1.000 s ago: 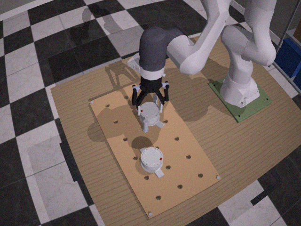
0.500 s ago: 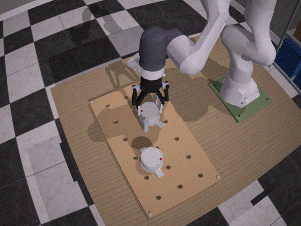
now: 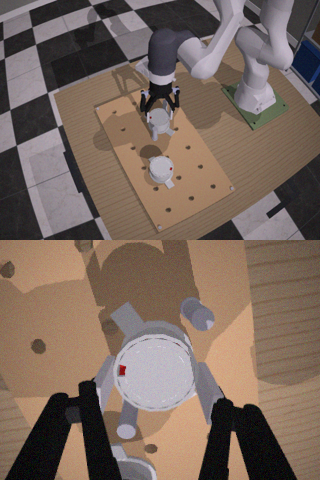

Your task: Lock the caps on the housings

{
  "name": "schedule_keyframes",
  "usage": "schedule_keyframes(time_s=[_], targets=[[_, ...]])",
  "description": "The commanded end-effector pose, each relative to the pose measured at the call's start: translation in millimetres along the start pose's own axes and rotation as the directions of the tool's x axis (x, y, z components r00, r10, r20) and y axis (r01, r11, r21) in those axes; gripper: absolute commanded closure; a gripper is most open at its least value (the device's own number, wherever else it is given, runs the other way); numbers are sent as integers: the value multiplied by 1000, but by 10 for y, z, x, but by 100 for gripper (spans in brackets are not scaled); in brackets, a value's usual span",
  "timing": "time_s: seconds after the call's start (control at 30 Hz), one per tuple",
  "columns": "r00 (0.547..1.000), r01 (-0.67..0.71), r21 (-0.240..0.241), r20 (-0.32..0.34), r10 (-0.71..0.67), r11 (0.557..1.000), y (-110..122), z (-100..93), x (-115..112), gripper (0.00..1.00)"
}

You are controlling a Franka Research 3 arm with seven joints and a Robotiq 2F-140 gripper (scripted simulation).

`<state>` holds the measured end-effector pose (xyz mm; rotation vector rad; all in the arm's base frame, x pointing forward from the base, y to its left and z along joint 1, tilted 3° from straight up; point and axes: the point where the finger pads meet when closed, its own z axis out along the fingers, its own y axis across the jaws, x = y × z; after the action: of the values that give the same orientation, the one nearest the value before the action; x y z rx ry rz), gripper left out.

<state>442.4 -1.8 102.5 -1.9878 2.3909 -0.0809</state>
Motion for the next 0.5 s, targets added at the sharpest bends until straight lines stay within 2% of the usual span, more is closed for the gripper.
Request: schedule_keyframes(time_s=[0.0,0.3,0.47], targets=[[1000,-2,-2,1,2,1000,8,14,-2,90],[996,-88,-2,1,88,996,8,14,-2,90],[978,-210,-2,1,210,978,7,14,-2,90]])
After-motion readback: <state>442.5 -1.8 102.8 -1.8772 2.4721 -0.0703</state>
